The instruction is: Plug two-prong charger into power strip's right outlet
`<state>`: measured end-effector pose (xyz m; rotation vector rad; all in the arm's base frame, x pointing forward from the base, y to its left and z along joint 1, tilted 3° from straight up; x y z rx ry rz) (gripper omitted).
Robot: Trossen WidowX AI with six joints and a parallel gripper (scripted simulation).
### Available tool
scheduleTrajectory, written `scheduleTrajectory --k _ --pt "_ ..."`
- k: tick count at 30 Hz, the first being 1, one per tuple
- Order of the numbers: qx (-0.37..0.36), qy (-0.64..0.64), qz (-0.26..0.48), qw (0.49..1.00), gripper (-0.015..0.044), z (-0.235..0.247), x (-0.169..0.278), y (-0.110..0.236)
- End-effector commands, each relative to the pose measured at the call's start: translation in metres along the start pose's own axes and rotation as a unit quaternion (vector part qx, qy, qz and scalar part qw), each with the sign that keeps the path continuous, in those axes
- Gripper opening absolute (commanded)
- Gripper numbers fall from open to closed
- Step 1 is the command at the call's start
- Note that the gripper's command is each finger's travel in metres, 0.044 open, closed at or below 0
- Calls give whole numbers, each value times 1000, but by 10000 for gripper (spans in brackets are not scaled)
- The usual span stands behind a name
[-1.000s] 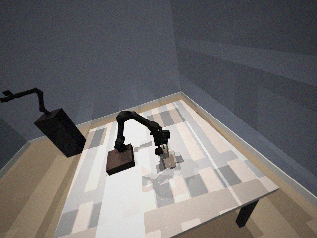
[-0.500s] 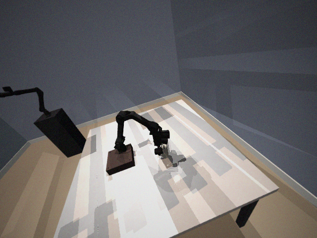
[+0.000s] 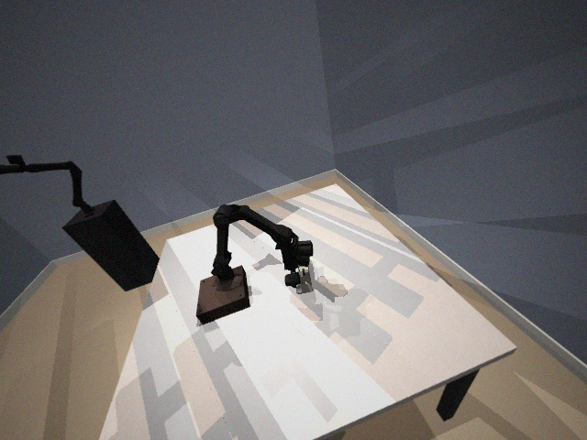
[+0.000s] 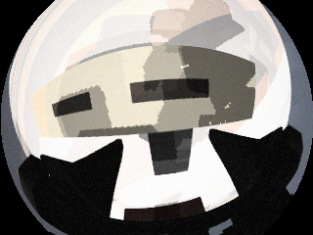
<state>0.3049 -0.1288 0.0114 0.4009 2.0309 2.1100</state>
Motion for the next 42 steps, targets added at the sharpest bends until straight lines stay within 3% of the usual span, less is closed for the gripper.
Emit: scheduleTrajectory --k 1,42 --pt "-1 2 2 1000 440 0 4 -2" --pt "-1 2 0 1000 440 -3 29 -2"
Point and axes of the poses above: the point midway between the two fingers, 35 mm back from their tips, its own y axis back along the fingers, its own z axis across the jaws, x = y × z, the point moved 2 cm from there along y, back along the fingers, and after that the axes turned 6 degrees about -y, right-handed, at the moved point
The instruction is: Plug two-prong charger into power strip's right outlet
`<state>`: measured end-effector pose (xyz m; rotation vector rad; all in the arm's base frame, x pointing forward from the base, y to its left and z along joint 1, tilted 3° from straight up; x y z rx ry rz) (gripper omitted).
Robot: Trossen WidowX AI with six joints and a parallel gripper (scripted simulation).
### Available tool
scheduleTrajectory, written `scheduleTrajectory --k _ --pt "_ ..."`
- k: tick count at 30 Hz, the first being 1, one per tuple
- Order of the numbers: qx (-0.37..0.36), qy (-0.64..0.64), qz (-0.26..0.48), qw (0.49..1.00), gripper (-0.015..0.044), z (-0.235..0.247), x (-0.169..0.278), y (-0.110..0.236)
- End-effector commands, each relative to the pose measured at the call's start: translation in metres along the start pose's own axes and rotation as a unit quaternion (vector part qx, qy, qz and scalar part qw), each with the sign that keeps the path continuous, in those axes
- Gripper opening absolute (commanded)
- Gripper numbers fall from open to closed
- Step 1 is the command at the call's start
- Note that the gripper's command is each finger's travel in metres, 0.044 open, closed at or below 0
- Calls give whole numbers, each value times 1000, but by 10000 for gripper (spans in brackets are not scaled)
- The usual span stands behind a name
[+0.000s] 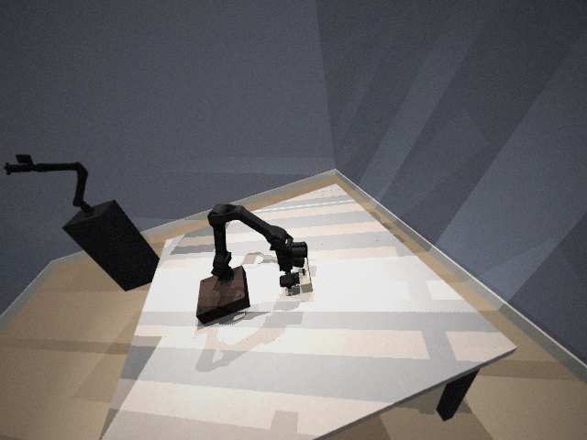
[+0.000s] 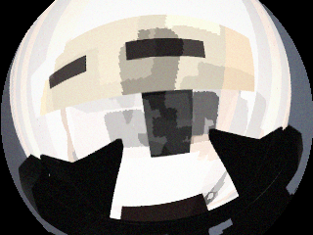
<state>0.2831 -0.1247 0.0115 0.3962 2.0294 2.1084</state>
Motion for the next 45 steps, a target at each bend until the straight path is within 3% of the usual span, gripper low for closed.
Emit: scheduleTrajectory --k 1,34,37,45 --pt "0 2 2 1000 440 0 8 -1" --pt "0 2 4 1000 440 -4 43 -4" --pt "-7 -2 -37 999 440 -4 37 6" --pt "-27 0 -252 967 440 -3 35 60"
Point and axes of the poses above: the point midway between the two fingers, 35 mm back from their tips, its own y axis back along the fingers, its own z axis across the jaws, x = y × z, the point moved 2 cm from there along y, back along the fingers, and after that the axes turned 6 degrees about -y, right-handed, at the moved point
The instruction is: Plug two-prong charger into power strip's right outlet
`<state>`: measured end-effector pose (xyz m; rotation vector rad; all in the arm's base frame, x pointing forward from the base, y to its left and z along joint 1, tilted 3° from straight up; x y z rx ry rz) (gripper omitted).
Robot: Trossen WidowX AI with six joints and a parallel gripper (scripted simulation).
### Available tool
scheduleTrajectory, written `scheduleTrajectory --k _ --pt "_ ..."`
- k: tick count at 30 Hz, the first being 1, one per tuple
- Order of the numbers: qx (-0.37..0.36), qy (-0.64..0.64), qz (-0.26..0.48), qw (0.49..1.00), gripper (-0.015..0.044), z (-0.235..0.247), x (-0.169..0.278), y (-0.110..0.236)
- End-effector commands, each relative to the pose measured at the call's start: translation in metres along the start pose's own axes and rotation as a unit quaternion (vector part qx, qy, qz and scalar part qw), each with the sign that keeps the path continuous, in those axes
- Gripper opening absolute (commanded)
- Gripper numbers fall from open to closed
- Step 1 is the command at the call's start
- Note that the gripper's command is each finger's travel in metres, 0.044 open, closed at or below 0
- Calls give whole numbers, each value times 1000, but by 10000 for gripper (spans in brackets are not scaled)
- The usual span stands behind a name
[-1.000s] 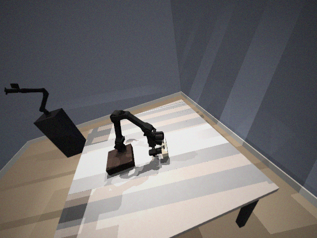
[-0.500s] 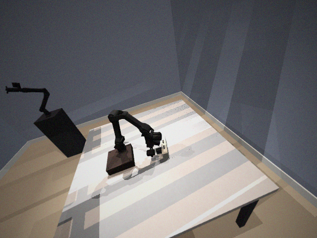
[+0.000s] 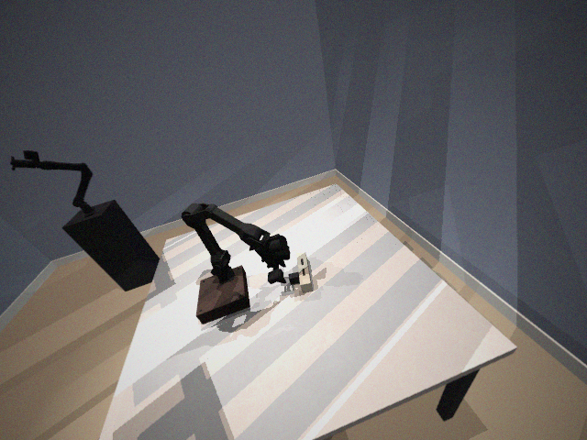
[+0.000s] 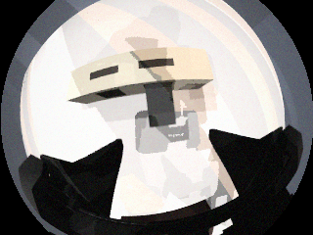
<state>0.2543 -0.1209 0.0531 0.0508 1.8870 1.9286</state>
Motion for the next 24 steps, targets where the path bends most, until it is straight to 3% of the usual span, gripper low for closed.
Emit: scheduleTrajectory --k 1,24 --pt "-10 8 -106 994 440 2 -4 26" --pt "-11 9 -124 992 440 3 -5 30"
Point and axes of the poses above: the point midway between the two fingers, 35 mm back from their tips, its own y axis back along the fingers, its own z axis across the jaws, x = y × z, the point moved 2 cm from there along y, back along the fingers, and after that the axes turned 6 degrees about -y, right-handed, at the moved point
